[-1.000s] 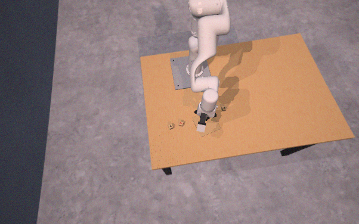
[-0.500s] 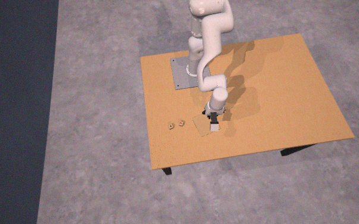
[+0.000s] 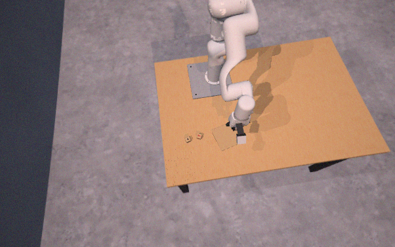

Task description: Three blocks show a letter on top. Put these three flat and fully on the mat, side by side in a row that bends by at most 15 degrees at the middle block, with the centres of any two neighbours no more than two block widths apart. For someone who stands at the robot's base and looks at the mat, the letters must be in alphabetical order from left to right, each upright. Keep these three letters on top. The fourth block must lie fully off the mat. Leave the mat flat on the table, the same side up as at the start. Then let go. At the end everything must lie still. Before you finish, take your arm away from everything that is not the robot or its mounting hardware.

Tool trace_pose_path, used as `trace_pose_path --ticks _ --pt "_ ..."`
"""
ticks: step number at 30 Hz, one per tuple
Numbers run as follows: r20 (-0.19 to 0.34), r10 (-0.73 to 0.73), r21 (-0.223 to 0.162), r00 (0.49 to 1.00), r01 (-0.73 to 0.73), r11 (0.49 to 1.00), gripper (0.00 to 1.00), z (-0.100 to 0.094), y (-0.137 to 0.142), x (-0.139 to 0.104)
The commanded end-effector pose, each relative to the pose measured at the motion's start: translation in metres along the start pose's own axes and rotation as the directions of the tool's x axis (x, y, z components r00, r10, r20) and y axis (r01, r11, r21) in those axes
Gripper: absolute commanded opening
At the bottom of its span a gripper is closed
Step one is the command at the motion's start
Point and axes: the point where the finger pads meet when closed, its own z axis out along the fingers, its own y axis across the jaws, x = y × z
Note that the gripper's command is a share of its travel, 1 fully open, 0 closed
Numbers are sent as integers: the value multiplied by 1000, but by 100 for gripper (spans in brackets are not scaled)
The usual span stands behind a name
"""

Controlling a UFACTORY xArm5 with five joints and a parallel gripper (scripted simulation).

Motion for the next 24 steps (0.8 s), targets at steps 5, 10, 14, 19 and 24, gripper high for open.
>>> trace_pose_path --ticks 5,10,14,19,24 --pt "-4 0 0 1000 0 1000 21 2 0 1" --pt "-4 0 0 1000 0 1000 21 15 0 1" --pt "-4 0 0 1000 0 1000 21 31 0 1" --pt "-4 0 0 1000 0 1000 21 51 -1 1" --pt "-4 0 0 1000 0 1000 21 70 -1 1"
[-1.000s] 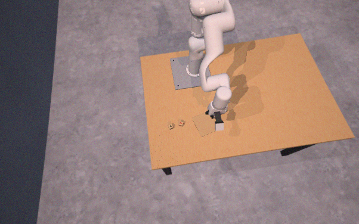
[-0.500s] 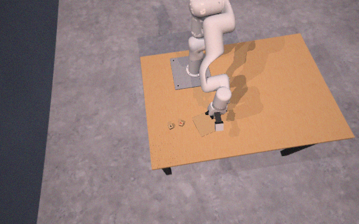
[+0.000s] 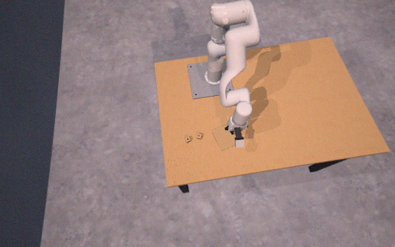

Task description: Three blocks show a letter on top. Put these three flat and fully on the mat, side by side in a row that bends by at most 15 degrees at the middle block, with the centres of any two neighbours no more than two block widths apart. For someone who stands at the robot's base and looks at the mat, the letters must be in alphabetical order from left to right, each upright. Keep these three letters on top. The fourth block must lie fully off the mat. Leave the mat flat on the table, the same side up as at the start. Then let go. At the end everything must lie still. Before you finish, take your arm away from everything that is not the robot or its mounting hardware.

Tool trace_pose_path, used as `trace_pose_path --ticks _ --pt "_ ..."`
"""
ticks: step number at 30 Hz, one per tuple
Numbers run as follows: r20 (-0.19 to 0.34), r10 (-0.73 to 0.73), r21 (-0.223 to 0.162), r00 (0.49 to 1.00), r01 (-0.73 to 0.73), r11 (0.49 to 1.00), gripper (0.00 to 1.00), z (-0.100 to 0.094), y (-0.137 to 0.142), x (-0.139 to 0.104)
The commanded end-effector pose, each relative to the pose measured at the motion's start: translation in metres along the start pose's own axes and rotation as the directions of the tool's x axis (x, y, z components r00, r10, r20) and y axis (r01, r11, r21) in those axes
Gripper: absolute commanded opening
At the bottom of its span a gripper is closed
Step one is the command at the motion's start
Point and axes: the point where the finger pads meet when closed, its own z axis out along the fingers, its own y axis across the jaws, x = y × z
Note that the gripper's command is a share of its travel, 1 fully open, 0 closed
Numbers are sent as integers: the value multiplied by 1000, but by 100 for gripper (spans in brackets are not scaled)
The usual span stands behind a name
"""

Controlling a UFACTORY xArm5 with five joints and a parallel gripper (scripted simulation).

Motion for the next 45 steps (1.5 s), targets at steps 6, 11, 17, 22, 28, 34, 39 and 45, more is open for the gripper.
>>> trace_pose_path --ticks 6,11,17,22,28,34,39,45 --pt "-3 0 0 1000 0 1000 21 32 -1 2" --pt "-3 0 0 1000 0 1000 21 37 -1 2" --pt "-3 0 0 1000 0 1000 21 37 -1 2" --pt "-3 0 0 1000 0 1000 21 37 -1 2" --pt "-3 0 0 1000 0 1000 21 37 -1 2" --pt "-3 0 0 1000 0 1000 21 37 -1 2" --pt "-3 0 0 1000 0 1000 21 37 -1 2" --pt "-3 0 0 1000 0 1000 21 37 -1 2"
